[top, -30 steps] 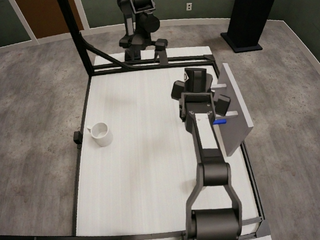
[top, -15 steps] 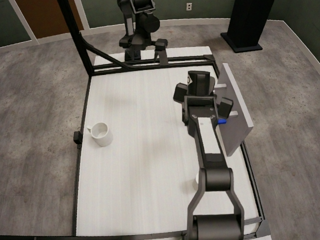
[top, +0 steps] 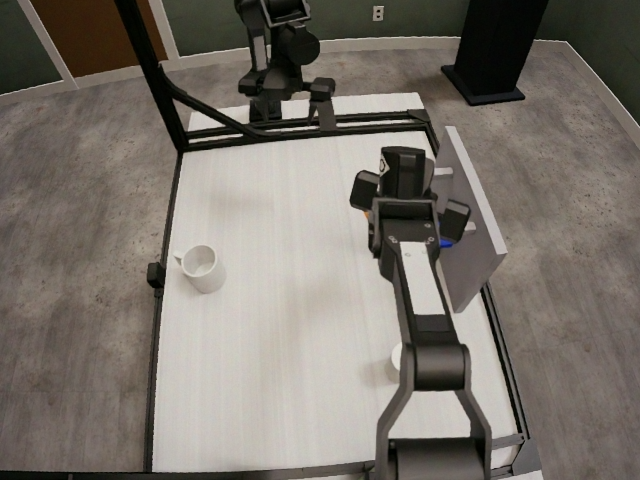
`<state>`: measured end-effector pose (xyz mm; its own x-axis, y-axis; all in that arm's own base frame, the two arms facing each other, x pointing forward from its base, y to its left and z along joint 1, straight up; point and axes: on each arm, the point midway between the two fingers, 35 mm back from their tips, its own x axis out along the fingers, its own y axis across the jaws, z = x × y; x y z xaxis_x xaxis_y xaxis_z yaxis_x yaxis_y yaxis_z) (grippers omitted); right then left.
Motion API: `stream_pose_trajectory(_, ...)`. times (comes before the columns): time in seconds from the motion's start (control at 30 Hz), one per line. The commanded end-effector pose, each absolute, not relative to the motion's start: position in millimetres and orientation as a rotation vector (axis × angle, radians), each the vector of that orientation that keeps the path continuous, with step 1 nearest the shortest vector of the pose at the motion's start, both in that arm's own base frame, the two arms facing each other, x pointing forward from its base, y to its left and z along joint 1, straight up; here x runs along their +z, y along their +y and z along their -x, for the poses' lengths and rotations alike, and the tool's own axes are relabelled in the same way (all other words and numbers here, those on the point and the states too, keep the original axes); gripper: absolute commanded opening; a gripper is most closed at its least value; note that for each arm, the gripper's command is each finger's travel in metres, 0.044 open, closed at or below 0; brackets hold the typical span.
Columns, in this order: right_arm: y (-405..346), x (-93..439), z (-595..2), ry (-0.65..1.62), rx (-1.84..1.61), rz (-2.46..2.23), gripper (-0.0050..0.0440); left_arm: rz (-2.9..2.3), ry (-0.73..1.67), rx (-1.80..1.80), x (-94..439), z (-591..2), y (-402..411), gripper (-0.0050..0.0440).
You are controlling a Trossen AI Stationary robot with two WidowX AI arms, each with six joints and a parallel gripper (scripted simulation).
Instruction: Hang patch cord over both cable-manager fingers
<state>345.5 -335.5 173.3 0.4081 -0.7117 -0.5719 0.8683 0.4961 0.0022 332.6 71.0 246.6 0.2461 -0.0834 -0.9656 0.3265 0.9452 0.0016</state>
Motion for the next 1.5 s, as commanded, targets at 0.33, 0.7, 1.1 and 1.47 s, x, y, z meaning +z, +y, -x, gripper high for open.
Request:
stream_pose_trajectory(0.33,-334.5,179.8,-338.2,0.535,-1.016,-0.316,0.0025,-0.225,1.276,-0.277,253.5,-329.2,70.9,0.0440)
stream_pose_trajectory(0.7,-334.3,181.7,-335.9,0.529,-1.016,-0.314,0.0025,-0.225,1.276,-0.277,253.5,-329.2,70.9,0.0440)
stream_pose_trajectory(1.1,-334.5,181.7,-335.8,0.529,-1.017,-0.314,0.0025,-0.225,1.276,-0.277,253.5,-329.2,70.9,0.0440)
stream_pose_trajectory(1.47,-334.6,181.9,-335.6,0.529,-1.016,-0.314,0.0025,-0.225,1.276,-0.277,253.5,-329.2,70.9,0.0440)
